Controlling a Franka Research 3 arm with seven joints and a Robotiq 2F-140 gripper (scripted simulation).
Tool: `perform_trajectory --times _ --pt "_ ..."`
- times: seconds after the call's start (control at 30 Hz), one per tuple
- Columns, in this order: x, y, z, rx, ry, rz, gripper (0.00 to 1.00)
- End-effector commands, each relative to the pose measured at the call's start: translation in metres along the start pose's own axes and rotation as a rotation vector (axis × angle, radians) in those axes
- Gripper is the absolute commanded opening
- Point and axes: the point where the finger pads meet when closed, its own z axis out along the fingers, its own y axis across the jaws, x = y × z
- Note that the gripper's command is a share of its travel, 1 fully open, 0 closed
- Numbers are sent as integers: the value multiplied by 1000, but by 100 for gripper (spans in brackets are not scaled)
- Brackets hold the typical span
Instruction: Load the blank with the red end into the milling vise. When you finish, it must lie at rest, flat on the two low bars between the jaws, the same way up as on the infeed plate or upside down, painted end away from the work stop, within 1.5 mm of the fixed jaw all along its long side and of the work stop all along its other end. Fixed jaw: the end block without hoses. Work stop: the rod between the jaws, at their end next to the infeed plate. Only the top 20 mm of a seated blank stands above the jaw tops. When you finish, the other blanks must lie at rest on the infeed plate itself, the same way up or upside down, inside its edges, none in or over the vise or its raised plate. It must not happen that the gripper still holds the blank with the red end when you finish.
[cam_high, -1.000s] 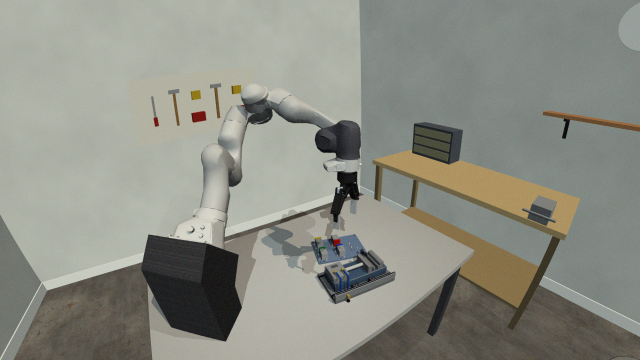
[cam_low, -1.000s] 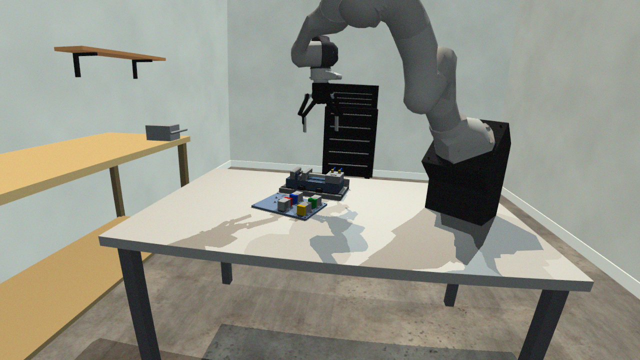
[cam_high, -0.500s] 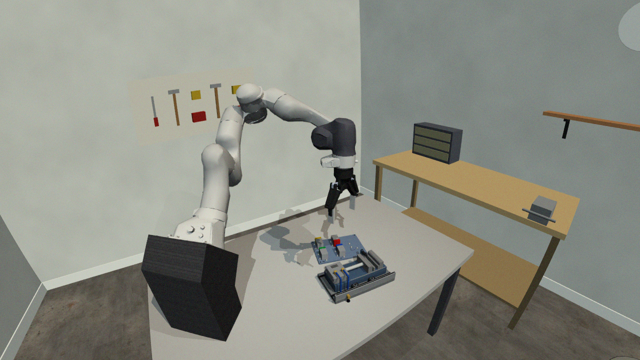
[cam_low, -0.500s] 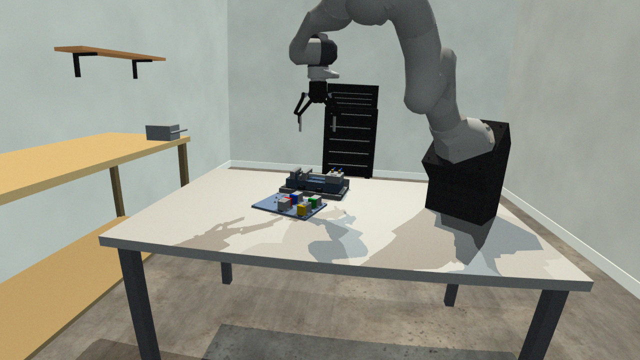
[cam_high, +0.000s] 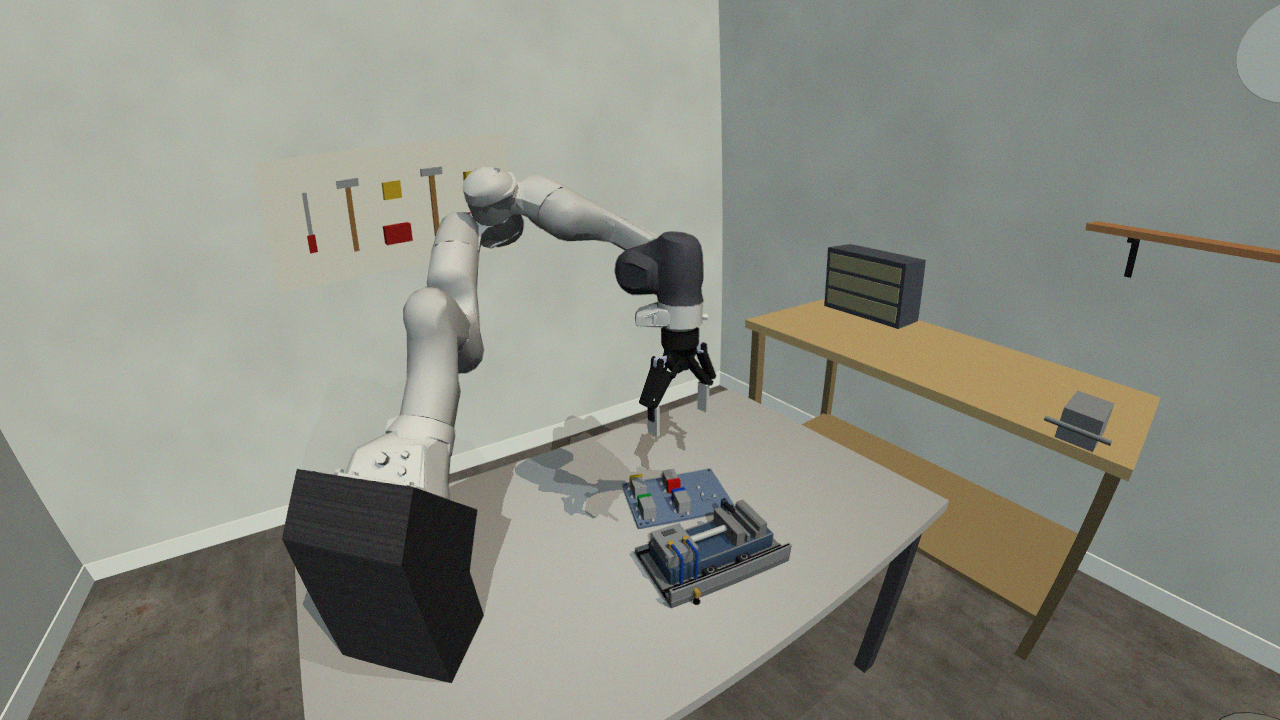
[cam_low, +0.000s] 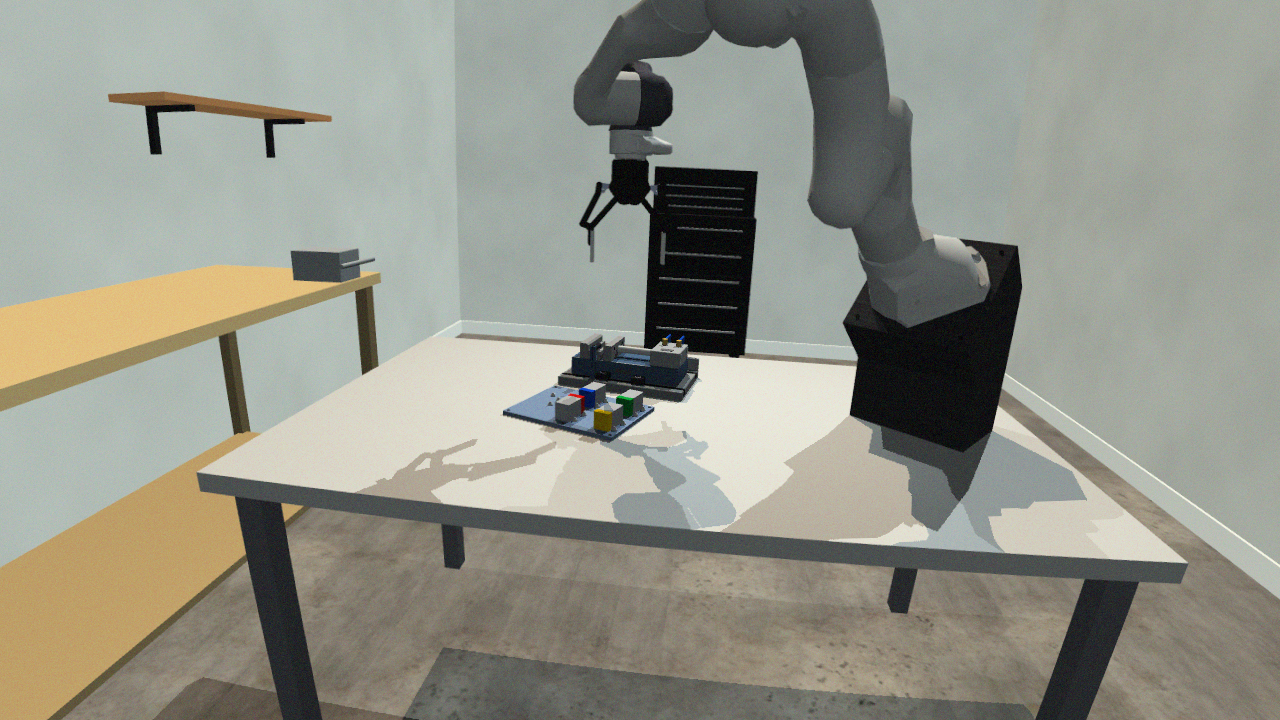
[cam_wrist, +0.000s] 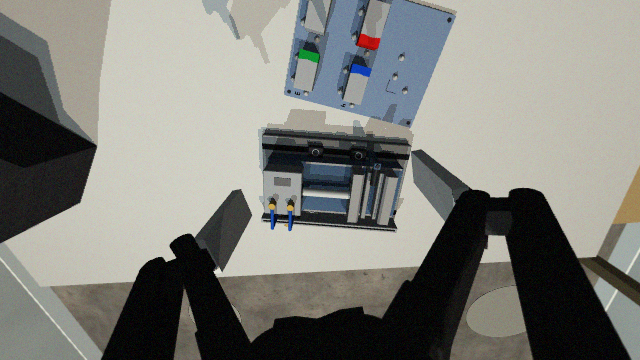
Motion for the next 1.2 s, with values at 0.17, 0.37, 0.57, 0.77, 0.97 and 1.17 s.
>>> perform_trajectory --times 0.17,0.37,0.57,0.77,0.97,1.17 --pt "2 -1 2 8 -1 133 100" --pt "36 16 -1 -3 -2 294 100" --pt "36 16 -1 -3 -2 294 100" --pt "36 16 -1 -3 -2 294 100" --pt "69 31 -4 -7 -5 453 100" --pt "69 31 -4 -7 -5 453 100"
